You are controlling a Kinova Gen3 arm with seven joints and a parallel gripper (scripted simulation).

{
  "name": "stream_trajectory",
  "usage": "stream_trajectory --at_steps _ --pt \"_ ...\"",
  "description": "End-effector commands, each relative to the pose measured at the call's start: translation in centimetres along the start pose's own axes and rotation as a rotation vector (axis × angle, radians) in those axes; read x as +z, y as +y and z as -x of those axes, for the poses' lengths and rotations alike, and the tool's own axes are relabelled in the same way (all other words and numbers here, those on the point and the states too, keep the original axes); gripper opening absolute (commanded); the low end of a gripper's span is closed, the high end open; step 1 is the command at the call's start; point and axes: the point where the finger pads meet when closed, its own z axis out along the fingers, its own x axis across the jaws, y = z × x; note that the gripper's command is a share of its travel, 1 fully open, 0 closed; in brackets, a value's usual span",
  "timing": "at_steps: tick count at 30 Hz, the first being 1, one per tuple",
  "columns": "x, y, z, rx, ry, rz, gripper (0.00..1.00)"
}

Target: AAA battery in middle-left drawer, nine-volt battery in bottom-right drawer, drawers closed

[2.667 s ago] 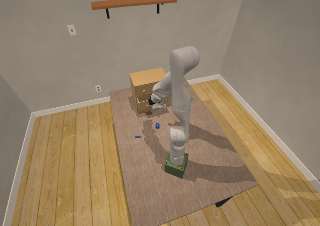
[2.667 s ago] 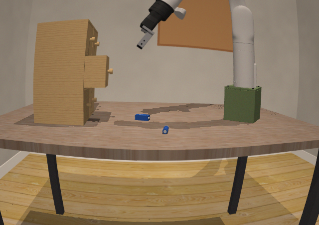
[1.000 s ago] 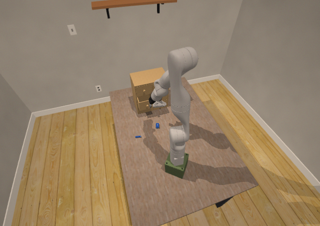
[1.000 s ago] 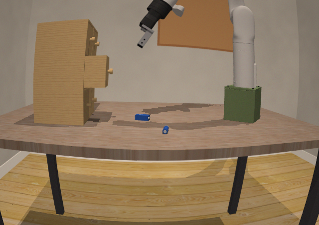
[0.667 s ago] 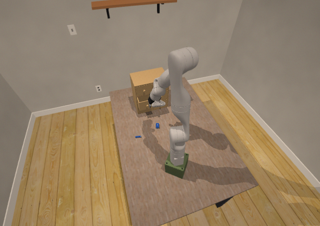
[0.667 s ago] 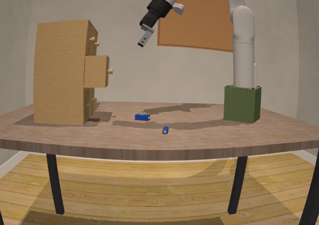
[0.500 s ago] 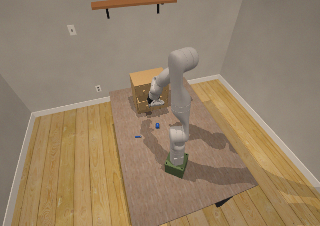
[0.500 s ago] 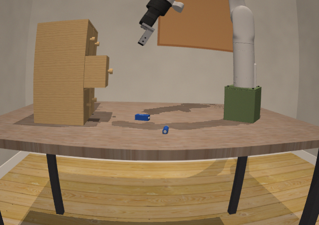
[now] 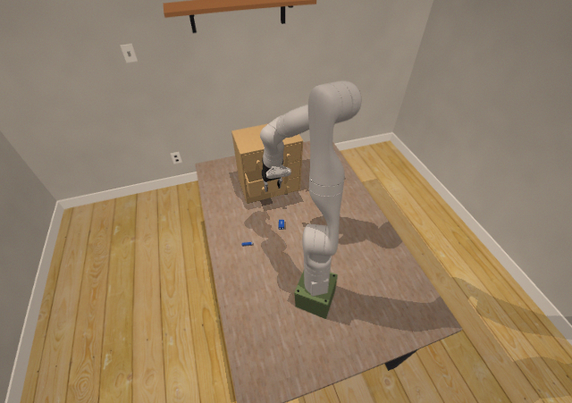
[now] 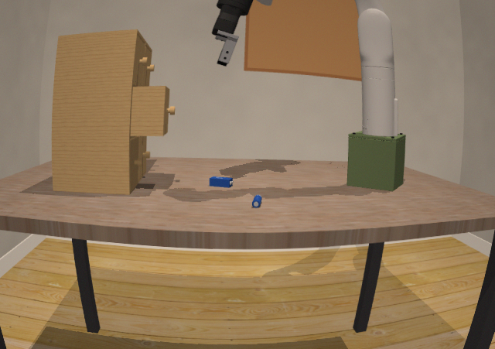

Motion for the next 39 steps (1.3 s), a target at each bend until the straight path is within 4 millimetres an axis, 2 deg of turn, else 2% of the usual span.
stream_trajectory --at_steps 1,39 --pt "0.2 0.7 1.1 0.012 0.01 -0.029 1.0" --pt "-1.3 1.2 1.2 0.011 0.011 -0.273 1.0"
